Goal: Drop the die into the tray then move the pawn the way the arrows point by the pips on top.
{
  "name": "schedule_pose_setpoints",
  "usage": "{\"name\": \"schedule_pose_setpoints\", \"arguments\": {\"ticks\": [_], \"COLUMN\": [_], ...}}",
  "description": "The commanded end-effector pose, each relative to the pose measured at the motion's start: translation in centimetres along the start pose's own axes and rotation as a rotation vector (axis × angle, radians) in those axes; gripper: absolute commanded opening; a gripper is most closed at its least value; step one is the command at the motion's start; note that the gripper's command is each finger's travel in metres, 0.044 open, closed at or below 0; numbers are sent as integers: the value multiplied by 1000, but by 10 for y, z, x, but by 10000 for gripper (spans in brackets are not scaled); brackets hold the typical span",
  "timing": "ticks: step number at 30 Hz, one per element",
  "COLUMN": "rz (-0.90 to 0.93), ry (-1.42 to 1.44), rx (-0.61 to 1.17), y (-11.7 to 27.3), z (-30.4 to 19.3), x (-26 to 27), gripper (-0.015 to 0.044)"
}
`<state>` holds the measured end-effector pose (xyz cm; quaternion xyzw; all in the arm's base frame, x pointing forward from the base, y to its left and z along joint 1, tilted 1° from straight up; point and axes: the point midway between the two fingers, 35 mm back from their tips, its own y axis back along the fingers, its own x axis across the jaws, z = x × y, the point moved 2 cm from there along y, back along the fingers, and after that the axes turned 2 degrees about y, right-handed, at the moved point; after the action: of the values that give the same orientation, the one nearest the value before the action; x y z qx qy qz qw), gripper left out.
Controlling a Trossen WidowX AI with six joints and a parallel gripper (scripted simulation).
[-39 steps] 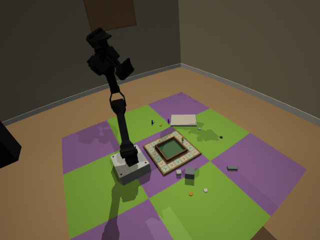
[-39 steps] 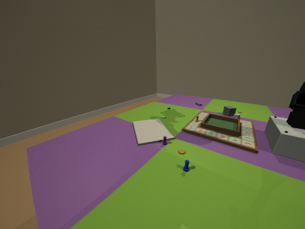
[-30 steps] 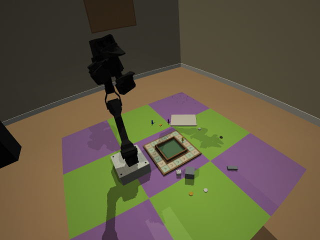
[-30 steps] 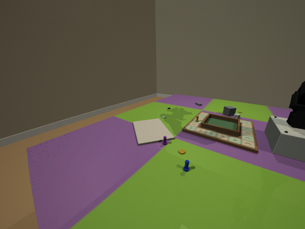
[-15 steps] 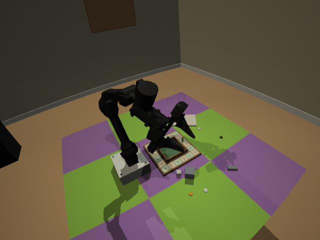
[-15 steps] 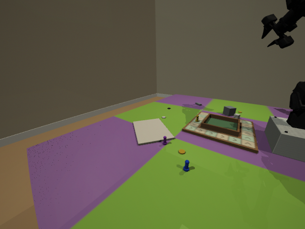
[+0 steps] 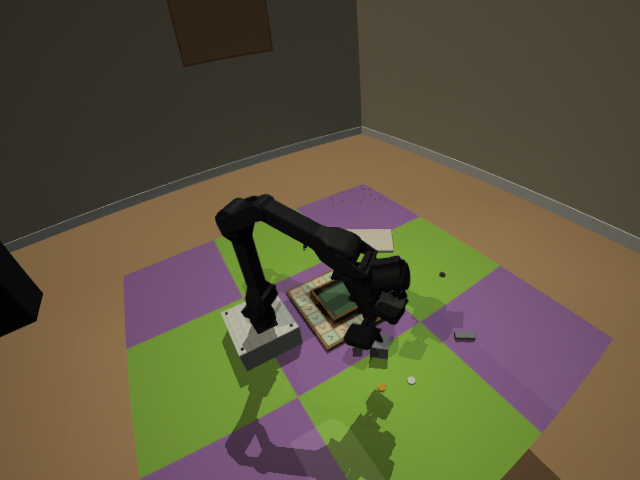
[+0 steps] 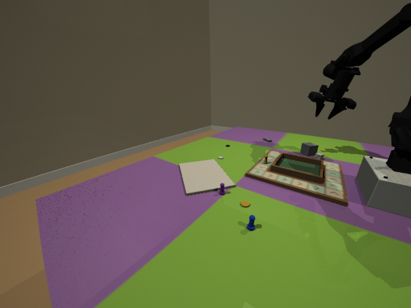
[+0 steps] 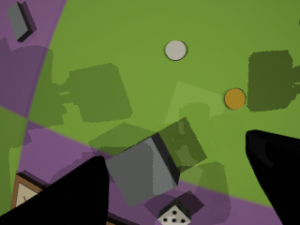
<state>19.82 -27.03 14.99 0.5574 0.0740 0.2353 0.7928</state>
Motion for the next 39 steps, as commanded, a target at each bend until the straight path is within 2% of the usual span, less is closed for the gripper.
{"name": "schedule_pose_setpoints", "arguments": {"ticks": [1, 5, 7, 39], "rz": [-22, -19, -16, -16], "ry": [259, 563, 613, 613], "rx": [163, 348, 379, 380], "y": [-37, -69, -74, -121], "z": [-38, -88, -97, -121], "x": [13, 22, 23, 16], "gripper": [275, 275, 275, 275]}}
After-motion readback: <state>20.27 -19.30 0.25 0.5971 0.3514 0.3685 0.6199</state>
